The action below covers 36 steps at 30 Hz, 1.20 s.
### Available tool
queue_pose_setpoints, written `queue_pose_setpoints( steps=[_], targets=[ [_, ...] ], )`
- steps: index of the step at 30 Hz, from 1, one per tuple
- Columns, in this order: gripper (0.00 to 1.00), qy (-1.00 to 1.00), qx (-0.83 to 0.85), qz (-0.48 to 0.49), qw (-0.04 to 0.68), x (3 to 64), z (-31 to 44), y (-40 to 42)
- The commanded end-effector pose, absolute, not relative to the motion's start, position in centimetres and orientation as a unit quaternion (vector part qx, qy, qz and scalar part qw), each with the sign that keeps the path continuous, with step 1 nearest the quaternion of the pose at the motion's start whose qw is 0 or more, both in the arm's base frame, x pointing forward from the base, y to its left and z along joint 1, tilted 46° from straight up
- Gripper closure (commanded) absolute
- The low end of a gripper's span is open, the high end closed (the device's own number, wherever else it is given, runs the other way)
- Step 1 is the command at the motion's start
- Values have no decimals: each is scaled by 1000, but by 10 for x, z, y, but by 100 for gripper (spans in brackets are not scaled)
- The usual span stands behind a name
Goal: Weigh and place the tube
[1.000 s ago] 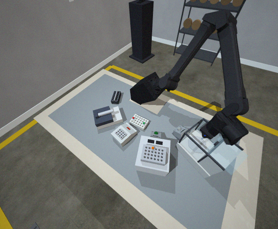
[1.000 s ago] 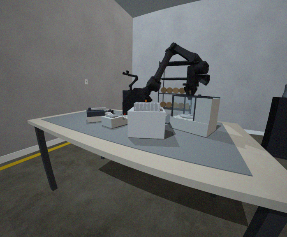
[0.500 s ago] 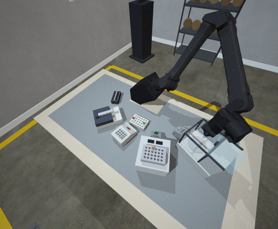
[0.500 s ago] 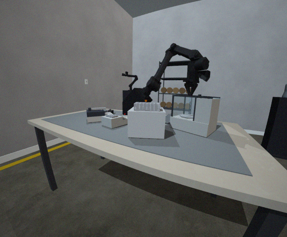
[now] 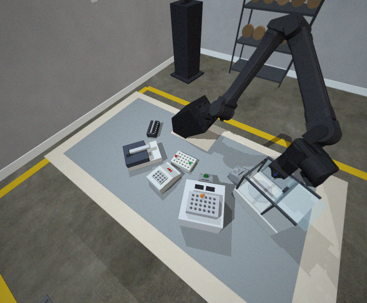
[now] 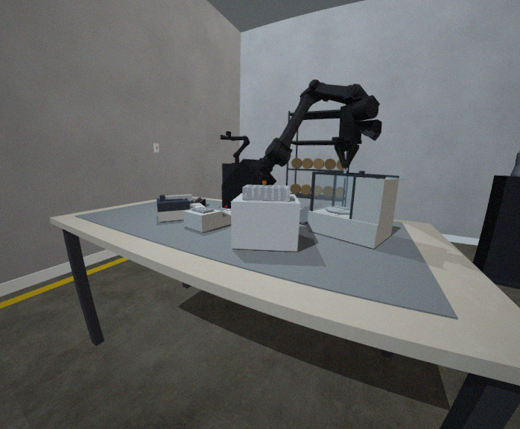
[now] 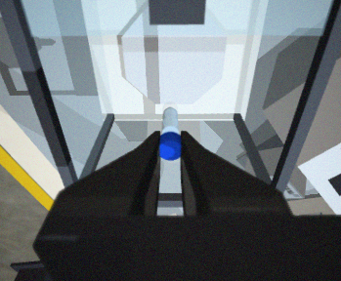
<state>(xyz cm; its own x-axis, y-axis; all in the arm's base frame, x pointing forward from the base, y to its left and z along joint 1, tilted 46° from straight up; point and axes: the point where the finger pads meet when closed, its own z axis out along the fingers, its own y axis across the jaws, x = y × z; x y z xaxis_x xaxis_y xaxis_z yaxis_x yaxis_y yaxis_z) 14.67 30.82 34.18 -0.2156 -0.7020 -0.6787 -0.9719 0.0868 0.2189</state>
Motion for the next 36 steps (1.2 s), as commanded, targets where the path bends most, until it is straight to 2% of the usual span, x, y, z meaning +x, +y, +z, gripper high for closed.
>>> queue_pose_setpoints(
  steps=[1, 34, 36],
  targets=[
    [91, 695, -594, 328, 239, 151, 377, 300],
    [91, 697, -594, 325, 236, 155, 397, 277],
    [91, 679, -612, 311, 259, 170, 402, 295]
  ],
)
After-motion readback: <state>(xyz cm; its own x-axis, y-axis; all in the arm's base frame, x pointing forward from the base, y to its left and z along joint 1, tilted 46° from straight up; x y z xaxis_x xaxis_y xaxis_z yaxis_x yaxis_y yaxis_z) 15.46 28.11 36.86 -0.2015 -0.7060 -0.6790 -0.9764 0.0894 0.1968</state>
